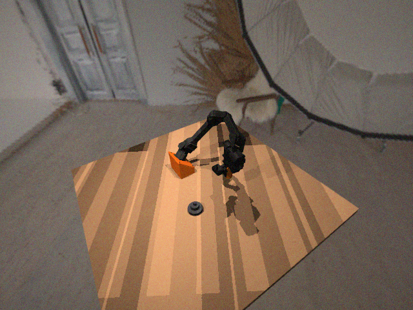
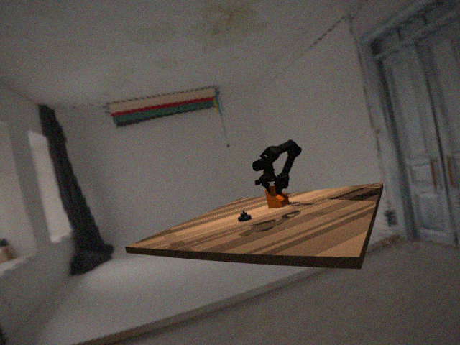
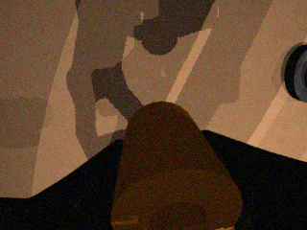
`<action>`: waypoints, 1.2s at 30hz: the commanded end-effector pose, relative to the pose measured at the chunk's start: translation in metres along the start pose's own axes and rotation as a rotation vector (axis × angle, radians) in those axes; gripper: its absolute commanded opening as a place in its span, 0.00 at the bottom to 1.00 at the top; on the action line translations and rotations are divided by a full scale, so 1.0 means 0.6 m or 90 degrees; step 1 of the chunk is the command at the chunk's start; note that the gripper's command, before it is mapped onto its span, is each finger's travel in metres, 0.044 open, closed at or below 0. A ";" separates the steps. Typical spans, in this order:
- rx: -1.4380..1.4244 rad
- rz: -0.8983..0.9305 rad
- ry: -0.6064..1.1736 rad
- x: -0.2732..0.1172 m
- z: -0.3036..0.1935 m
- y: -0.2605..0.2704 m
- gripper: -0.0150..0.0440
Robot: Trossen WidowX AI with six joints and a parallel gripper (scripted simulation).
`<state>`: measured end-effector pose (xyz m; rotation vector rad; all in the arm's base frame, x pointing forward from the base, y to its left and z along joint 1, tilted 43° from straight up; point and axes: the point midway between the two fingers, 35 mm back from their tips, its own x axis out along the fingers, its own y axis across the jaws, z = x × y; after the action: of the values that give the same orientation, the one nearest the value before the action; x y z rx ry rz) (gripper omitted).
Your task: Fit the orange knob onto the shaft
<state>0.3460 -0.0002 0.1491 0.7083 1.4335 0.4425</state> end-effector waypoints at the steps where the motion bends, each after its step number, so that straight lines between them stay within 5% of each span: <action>1: -0.010 -0.001 -0.005 -0.021 -0.004 0.004 0.25; 36: 0.017 -0.006 -0.009 0.008 0.032 -0.143 0.25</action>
<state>0.3537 -0.0523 0.0974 0.7299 1.4336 0.4138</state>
